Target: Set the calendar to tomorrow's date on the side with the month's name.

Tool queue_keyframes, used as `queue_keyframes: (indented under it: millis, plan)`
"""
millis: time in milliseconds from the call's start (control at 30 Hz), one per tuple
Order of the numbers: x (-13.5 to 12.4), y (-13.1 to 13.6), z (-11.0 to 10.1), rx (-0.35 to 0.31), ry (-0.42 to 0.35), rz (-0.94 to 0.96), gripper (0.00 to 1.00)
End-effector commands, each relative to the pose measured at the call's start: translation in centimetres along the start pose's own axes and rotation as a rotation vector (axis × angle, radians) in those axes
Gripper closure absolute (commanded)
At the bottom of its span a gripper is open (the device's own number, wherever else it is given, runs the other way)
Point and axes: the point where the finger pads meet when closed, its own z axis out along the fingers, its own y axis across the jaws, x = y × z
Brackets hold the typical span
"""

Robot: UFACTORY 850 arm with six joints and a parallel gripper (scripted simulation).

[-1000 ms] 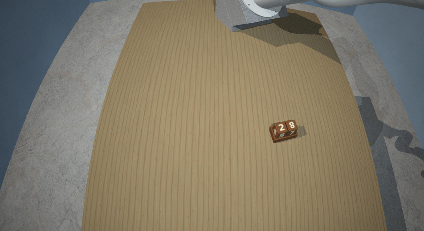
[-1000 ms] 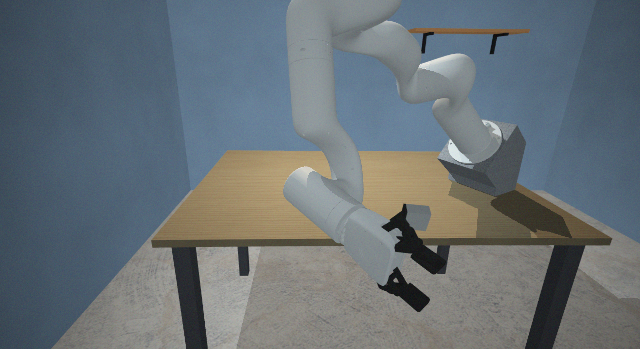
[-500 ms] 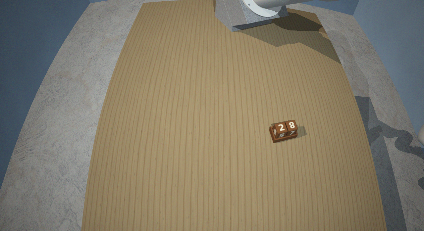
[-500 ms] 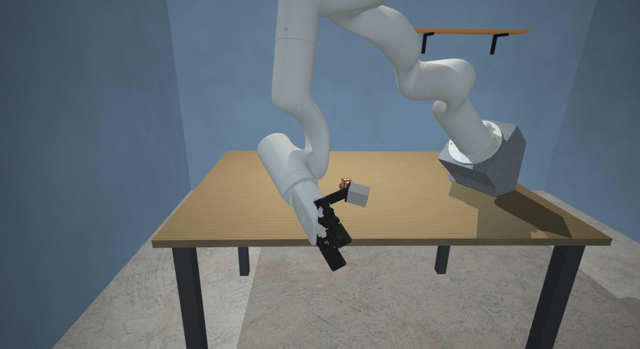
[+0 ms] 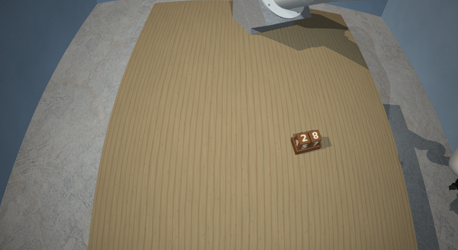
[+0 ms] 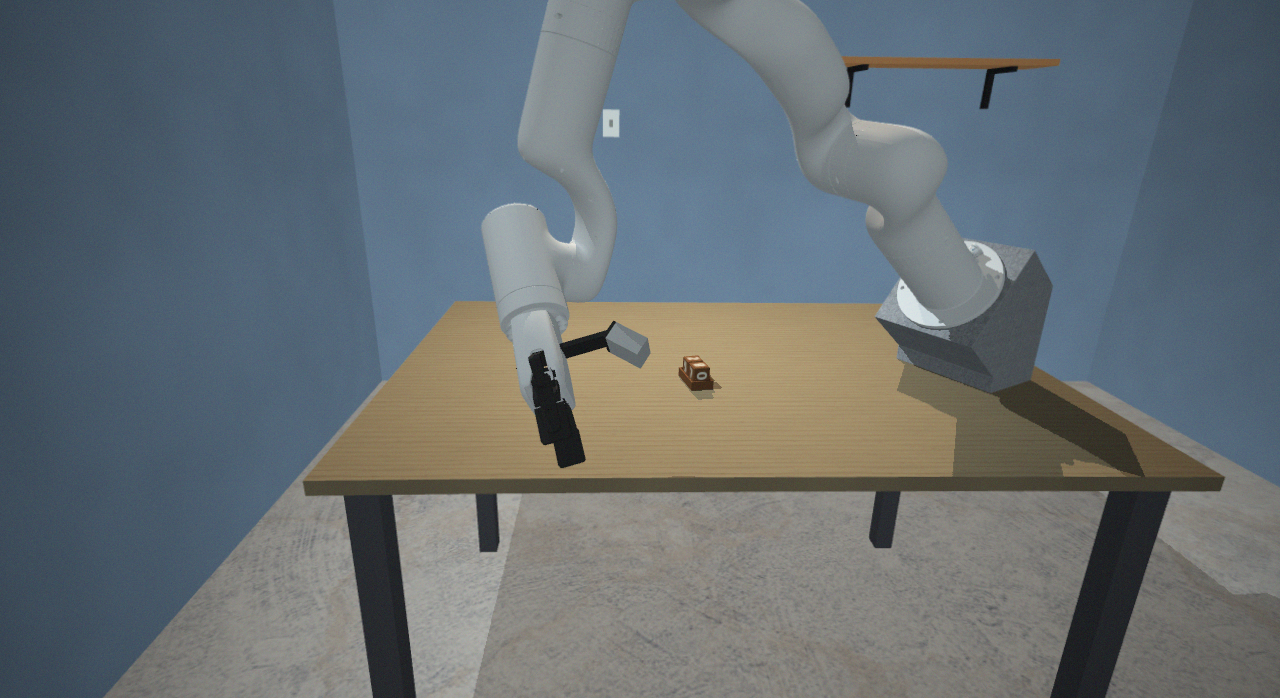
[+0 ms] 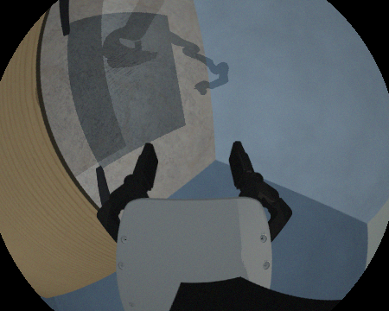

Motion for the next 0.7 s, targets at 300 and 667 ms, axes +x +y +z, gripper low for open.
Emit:
queue_keyframes:
  millis: [300,667]
  plan:
    - [-6.5,-5.6,-13.0,0.166,-0.25,0.207,0.0]
    - [-9.0,-8.8,-24.1,0.273,-0.476,0.371,0.0]
